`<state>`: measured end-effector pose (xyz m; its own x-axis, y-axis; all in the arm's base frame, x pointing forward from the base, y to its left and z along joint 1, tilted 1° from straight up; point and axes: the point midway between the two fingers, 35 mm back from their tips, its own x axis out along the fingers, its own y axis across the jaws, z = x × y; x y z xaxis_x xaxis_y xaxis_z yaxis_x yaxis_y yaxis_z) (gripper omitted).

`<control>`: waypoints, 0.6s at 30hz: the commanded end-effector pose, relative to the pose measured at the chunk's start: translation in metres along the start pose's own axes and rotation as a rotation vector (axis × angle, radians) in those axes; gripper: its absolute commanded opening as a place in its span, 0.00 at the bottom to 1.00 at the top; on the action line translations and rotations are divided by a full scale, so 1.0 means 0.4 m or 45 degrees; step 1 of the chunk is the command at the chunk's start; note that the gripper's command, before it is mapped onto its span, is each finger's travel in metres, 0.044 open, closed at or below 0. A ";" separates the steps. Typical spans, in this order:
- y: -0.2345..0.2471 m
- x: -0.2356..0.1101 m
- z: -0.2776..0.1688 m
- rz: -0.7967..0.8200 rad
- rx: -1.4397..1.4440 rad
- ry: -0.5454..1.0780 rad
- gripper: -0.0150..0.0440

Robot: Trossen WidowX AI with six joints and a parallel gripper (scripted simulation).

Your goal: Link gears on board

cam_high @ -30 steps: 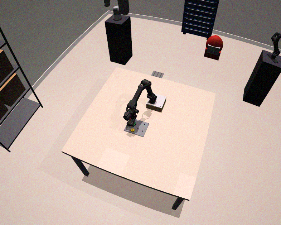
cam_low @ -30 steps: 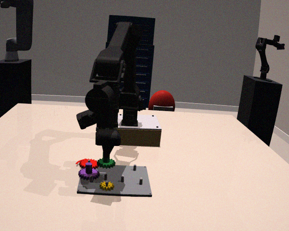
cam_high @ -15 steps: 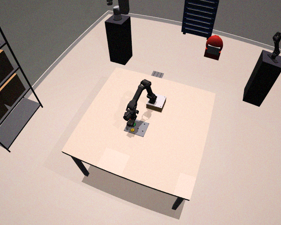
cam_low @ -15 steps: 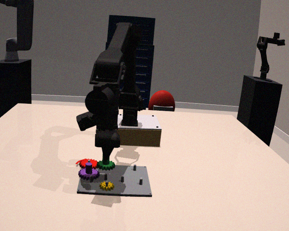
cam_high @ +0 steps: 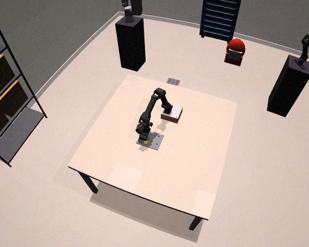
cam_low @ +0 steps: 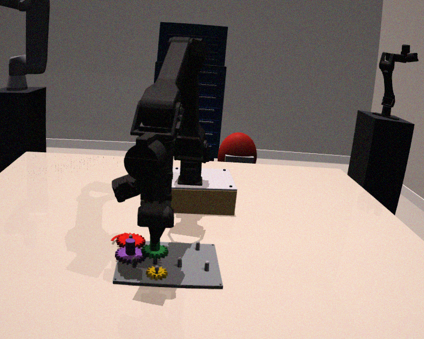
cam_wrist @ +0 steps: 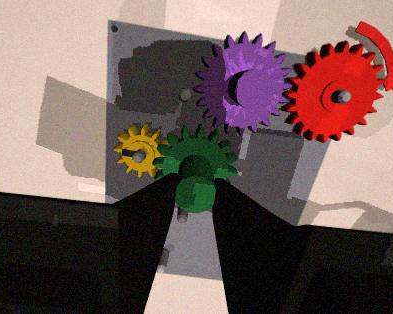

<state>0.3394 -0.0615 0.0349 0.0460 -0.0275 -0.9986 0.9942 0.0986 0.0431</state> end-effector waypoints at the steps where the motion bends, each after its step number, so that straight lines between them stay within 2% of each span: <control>1: -0.007 0.026 -0.002 -0.019 0.095 0.001 0.25; 11: -0.011 0.065 -0.001 -0.019 0.339 -0.001 0.25; 18: -0.009 0.050 -0.001 -0.019 0.329 -0.001 0.25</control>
<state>0.3430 -0.0628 0.0232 0.0660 -0.0320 -0.9973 0.9862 -0.1499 0.0701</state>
